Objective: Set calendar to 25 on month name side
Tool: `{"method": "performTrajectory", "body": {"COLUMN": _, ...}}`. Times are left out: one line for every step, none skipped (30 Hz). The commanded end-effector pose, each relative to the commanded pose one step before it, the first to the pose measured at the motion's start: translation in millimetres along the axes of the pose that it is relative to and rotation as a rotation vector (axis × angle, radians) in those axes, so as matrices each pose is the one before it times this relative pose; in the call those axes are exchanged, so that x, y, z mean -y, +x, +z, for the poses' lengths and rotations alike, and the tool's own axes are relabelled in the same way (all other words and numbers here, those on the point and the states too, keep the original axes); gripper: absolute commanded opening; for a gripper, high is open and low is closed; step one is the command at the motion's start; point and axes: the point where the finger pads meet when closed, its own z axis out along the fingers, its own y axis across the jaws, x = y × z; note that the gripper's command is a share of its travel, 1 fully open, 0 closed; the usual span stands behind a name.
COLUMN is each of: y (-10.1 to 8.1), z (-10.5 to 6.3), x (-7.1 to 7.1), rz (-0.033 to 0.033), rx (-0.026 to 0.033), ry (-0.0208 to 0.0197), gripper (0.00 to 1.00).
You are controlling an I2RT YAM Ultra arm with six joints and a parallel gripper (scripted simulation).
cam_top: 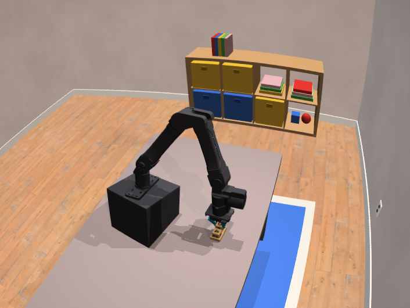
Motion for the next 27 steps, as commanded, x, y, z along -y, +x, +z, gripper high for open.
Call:
{"method": "performTrajectory", "body": {"y": 0.05, "z": -2.33, "x": 2.61, "rz": -0.00033, "rx": 0.00123, "ry": 0.0091, "gripper": 0.27}}
{"method": "performTrajectory", "body": {"y": 0.0, "z": 0.0, "x": 0.0, "rz": 0.0, "rx": 0.0, "ry": 0.0, "gripper": 0.27}}
{"method": "performTrajectory", "body": {"y": 0.0, "z": 0.0, "x": 0.0, "rz": 0.0, "rx": 0.0, "ry": 0.0, "gripper": 0.27}}
{"method": "performTrajectory", "body": {"y": 0.0, "z": 0.0, "x": 0.0, "rz": 0.0, "rx": 0.0, "ry": 0.0, "gripper": 0.27}}
{"method": "performTrajectory", "body": {"y": 0.0, "z": 0.0, "x": 0.0, "rz": 0.0, "rx": 0.0, "ry": 0.0, "gripper": 0.27}}
{"method": "performTrajectory", "body": {"y": 0.0, "z": 0.0, "x": 0.0, "rz": 0.0, "rx": 0.0, "ry": 0.0, "gripper": 0.27}}
{"method": "performTrajectory", "body": {"y": 0.0, "z": 0.0, "x": 0.0, "rz": 0.0, "rx": 0.0, "ry": 0.0, "gripper": 0.27}}
{"method": "performTrajectory", "body": {"y": 0.0, "z": 0.0, "x": 0.0, "rz": 0.0, "rx": 0.0, "ry": 0.0, "gripper": 0.27}}
{"method": "performTrajectory", "body": {"y": 0.0, "z": 0.0, "x": 0.0, "rz": 0.0, "rx": 0.0, "ry": 0.0, "gripper": 0.27}}
{"method": "performTrajectory", "body": {"y": 0.0, "z": 0.0, "x": 0.0, "rz": 0.0, "rx": 0.0, "ry": 0.0, "gripper": 0.27}}
{"method": "performTrajectory", "body": {"y": 0.0, "z": 0.0, "x": 0.0, "rz": 0.0, "rx": 0.0, "ry": 0.0, "gripper": 0.27}}
{"method": "performTrajectory", "body": {"y": 0.0, "z": 0.0, "x": 0.0, "rz": 0.0, "rx": 0.0, "ry": 0.0, "gripper": 0.27}}
{"method": "performTrajectory", "body": {"y": 0.0, "z": 0.01, "x": 0.0, "rz": 0.0, "rx": 0.0, "ry": 0.0, "gripper": 0.27}}
{"method": "performTrajectory", "body": {"y": 0.0, "z": 0.03, "x": 0.0, "rz": 0.0, "rx": 0.0, "ry": 0.0, "gripper": 0.27}}
{"method": "performTrajectory", "body": {"y": 0.0, "z": 0.0, "x": 0.0, "rz": 0.0, "rx": 0.0, "ry": 0.0, "gripper": 0.27}}
{"method": "performTrajectory", "body": {"y": 0.0, "z": 0.0, "x": 0.0, "rz": 0.0, "rx": 0.0, "ry": 0.0, "gripper": 0.27}}
{"method": "performTrajectory", "body": {"y": 0.0, "z": 0.06, "x": 0.0, "rz": 0.0, "rx": 0.0, "ry": 0.0, "gripper": 0.27}}
{"method": "performTrajectory", "body": {"y": 0.0, "z": 0.09, "x": 0.0, "rz": 0.0, "rx": 0.0, "ry": 0.0, "gripper": 0.27}}
{"method": "performTrajectory", "body": {"y": 0.0, "z": 0.12, "x": 0.0, "rz": 0.0, "rx": 0.0, "ry": 0.0, "gripper": 0.27}}
{"method": "performTrajectory", "body": {"y": 0.0, "z": 0.16, "x": 0.0, "rz": 0.0, "rx": 0.0, "ry": 0.0, "gripper": 0.27}}
{"method": "performTrajectory", "body": {"y": 0.0, "z": 0.2, "x": 0.0, "rz": 0.0, "rx": 0.0, "ry": 0.0, "gripper": 0.27}}
{"method": "performTrajectory", "body": {"y": 0.0, "z": 0.24, "x": 0.0, "rz": 0.0, "rx": 0.0, "ry": 0.0, "gripper": 0.27}}
{"method": "performTrajectory", "body": {"y": 0.0, "z": 0.28, "x": 0.0, "rz": 0.0, "rx": 0.0, "ry": 0.0, "gripper": 0.27}}
{"method": "performTrajectory", "body": {"y": 0.0, "z": 0.32, "x": 0.0, "rz": 0.0, "rx": 0.0, "ry": 0.0, "gripper": 0.27}}
{"method": "performTrajectory", "body": {"y": 0.0, "z": 0.35, "x": 0.0, "rz": 0.0, "rx": 0.0, "ry": 0.0, "gripper": 0.27}}
{"method": "performTrajectory", "body": {"y": 0.0, "z": 0.38, "x": 0.0, "rz": 0.0, "rx": 0.0, "ry": 0.0, "gripper": 0.27}}
{"method": "performTrajectory", "body": {"y": 0.0, "z": 0.41, "x": 0.0, "rz": 0.0, "rx": 0.0, "ry": 0.0, "gripper": 0.27}}
